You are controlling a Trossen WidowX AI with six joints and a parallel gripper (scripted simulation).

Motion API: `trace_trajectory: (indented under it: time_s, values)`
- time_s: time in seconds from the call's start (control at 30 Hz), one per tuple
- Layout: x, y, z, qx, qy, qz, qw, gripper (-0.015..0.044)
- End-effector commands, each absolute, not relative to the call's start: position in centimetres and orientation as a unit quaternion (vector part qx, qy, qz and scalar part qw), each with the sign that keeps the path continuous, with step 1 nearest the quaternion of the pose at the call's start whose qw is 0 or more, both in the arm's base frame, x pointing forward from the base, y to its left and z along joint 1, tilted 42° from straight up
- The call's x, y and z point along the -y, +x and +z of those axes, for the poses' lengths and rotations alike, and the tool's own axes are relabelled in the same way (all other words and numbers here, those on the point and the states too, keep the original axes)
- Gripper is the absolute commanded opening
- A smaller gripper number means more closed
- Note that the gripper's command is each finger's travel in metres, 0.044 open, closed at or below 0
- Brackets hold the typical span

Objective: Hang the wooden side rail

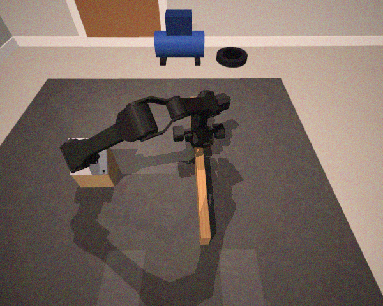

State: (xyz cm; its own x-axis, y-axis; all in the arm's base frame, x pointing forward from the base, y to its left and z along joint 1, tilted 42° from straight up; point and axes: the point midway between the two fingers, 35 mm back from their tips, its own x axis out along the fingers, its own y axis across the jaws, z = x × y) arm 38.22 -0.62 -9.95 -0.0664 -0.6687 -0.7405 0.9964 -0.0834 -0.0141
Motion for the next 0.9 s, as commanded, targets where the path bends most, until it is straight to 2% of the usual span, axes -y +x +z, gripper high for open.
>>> trace_trajectory:
  time_s: [0.0, 0.87]
  values:
    - [-0.09, 38.27, -10.01, -0.282, 0.296, -0.67, 0.62, 0.0]
    - [-0.14, 38.41, -10.1, -0.282, 0.296, -0.67, 0.62, 0.0]
